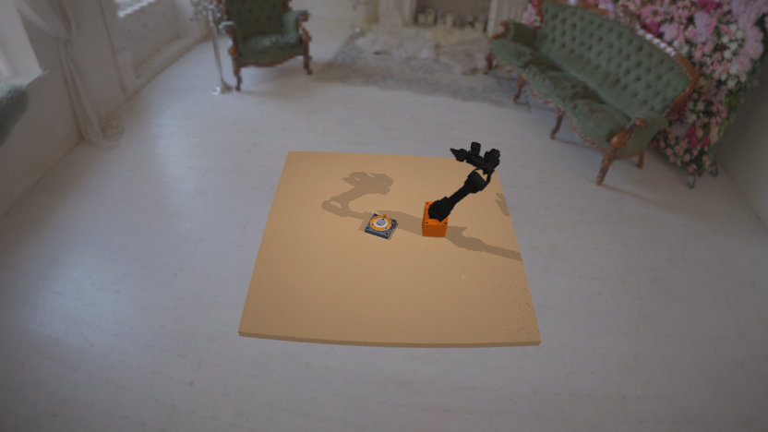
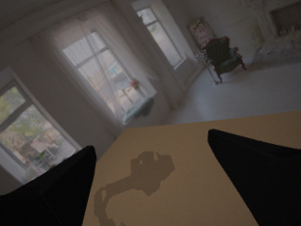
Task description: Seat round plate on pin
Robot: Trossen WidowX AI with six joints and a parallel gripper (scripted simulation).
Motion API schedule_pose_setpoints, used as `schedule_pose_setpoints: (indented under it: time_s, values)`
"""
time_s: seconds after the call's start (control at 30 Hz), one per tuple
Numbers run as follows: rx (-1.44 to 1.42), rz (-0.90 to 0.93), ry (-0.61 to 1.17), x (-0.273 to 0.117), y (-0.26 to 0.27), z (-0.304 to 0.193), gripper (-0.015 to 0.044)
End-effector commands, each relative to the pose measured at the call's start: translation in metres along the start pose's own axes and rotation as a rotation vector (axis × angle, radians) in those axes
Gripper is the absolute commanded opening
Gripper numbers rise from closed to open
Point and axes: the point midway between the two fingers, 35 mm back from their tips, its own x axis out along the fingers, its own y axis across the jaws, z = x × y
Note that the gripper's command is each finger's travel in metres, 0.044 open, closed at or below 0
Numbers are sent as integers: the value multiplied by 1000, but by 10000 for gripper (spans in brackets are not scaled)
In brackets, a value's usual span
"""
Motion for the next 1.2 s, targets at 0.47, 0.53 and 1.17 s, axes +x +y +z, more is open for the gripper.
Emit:
schedule_pose_setpoints:
  time_s: [0.47,0.53,1.17]
  values:
    - [-248,105,535,136,100,-62,6]
    - [-275,110,586,146,109,-72,0]
    - [-721,200,1216,207,210,-246,0]
